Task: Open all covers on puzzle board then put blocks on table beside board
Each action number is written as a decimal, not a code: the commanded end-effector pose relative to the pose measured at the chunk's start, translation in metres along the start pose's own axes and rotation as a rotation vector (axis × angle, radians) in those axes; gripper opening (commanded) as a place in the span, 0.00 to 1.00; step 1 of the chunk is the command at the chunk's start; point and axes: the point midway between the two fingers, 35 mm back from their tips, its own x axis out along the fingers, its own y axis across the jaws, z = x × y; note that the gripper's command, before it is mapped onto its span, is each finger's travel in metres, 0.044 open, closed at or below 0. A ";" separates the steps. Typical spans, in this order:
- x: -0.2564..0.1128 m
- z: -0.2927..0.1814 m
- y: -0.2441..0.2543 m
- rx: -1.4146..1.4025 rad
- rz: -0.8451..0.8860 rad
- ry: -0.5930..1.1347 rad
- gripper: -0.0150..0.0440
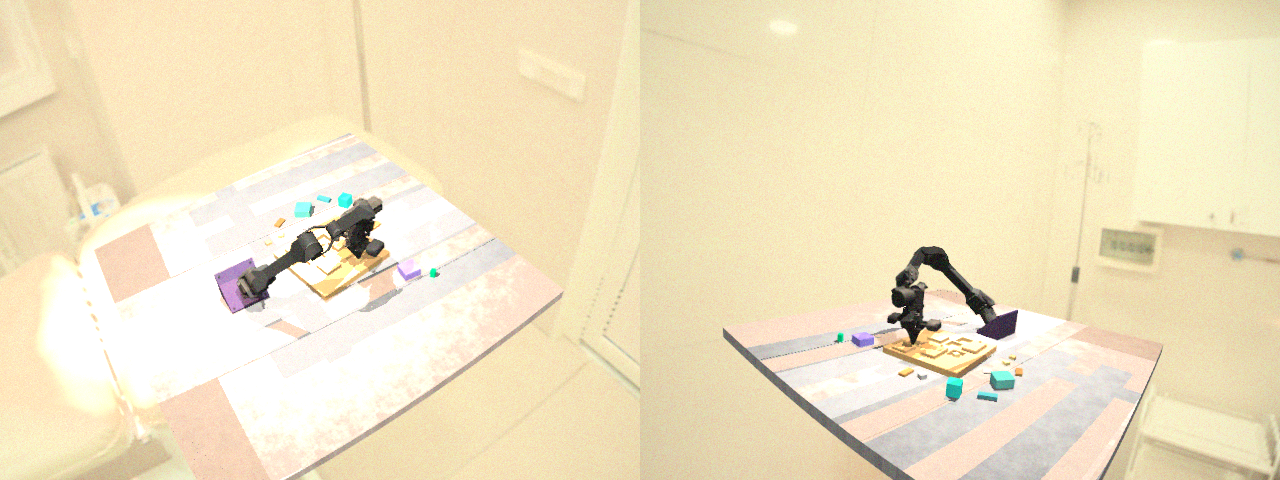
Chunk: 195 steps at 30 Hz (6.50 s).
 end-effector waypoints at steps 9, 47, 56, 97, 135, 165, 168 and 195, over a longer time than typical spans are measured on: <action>0.003 -0.010 0.010 -0.008 -0.002 0.001 0.25; 0.003 -0.010 0.010 -0.011 -0.002 0.001 0.25; -0.004 -0.008 0.009 -0.019 -0.003 -0.001 0.25; -0.046 -0.009 0.009 1.288 -0.002 0.003 0.50; -0.027 -0.009 0.008 1.508 -0.002 0.000 0.50; -0.019 -0.009 0.008 1.508 -0.002 0.000 0.50; -0.016 -0.009 0.008 1.508 -0.002 0.000 0.50; -0.001 -0.009 0.008 1.508 -0.003 -0.001 0.50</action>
